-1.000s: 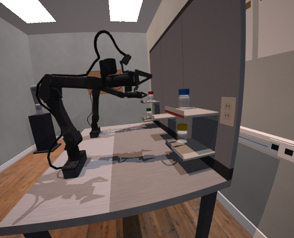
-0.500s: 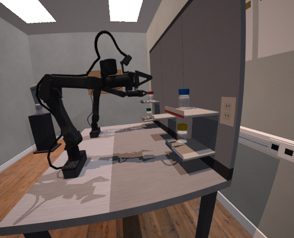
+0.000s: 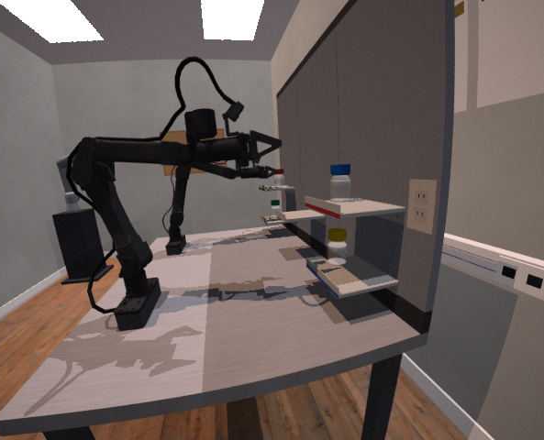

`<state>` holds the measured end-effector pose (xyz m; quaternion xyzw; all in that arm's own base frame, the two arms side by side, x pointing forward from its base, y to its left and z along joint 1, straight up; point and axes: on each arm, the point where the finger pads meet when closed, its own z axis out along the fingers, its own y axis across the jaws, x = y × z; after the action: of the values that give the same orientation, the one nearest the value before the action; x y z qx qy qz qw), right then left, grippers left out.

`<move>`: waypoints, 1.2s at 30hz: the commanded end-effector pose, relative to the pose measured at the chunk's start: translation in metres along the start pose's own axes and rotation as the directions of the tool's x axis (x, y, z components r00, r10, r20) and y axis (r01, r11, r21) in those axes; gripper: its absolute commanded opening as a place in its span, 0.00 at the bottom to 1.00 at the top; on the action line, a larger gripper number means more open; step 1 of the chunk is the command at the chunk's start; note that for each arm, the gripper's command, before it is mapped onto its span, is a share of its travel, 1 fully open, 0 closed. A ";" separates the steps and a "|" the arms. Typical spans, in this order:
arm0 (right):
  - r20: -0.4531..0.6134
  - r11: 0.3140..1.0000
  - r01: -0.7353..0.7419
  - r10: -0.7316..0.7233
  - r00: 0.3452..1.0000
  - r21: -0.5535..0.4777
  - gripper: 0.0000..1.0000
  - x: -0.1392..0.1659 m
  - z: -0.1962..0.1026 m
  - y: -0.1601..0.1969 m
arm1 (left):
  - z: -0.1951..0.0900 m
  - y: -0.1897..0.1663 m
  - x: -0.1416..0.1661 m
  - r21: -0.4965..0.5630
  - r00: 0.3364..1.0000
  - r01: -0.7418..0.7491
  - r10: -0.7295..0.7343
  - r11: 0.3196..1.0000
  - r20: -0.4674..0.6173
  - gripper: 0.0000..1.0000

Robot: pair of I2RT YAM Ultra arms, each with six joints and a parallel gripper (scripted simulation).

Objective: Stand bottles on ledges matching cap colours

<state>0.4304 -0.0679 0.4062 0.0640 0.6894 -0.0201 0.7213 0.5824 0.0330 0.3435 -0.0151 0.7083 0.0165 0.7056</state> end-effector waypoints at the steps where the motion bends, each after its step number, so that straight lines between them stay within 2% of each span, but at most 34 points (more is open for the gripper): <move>1: 0.029 1.000 0.004 -0.003 1.000 -0.002 1.00 -0.016 -0.004 0.002 | 0.004 -0.005 -0.010 0.000 1.000 0.007 -0.007 1.000 0.010 0.81; 16: 0.029 1.000 0.004 -0.003 1.000 -0.002 1.00 -0.016 -0.004 0.002 | 0.024 -0.005 -0.010 0.000 1.000 0.007 -0.007 1.000 0.010 0.81; 17: 0.029 1.000 0.004 -0.003 1.000 -0.002 1.00 -0.016 -0.004 0.002 | 0.024 -0.005 -0.010 0.000 1.000 0.007 -0.007 1.000 0.010 0.72; 21: 0.029 1.000 0.004 -0.003 1.000 -0.002 1.00 -0.016 -0.004 0.002 | 0.022 -0.005 -0.015 0.000 1.000 0.007 -0.007 1.000 0.019 0.72; 22: 0.029 1.000 0.004 -0.003 1.000 -0.002 1.00 -0.016 -0.004 0.002 | 0.022 -0.005 -0.015 0.000 1.000 0.007 -0.007 1.000 0.019 0.68; 27: 0.029 1.000 0.004 -0.003 1.000 -0.002 1.00 -0.016 -0.004 0.002 | 0.019 -0.002 -0.015 0.002 1.000 0.007 -0.007 1.000 0.017 0.64; 28: 0.029 1.000 0.004 -0.003 1.000 -0.002 1.00 -0.016 -0.004 0.002 | 0.019 -0.002 -0.015 0.002 1.000 0.007 -0.007 1.000 0.017 0.60; 36: 0.029 1.000 0.004 -0.003 1.000 -0.002 1.00 -0.016 -0.004 0.002 | 0.018 -0.002 -0.018 0.003 1.000 0.006 -0.006 1.000 0.031 0.54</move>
<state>0.4304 -0.0679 0.4062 0.0640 0.6894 -0.0201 0.7213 0.6056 0.0346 0.3411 -0.0160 0.7107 0.0165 0.7031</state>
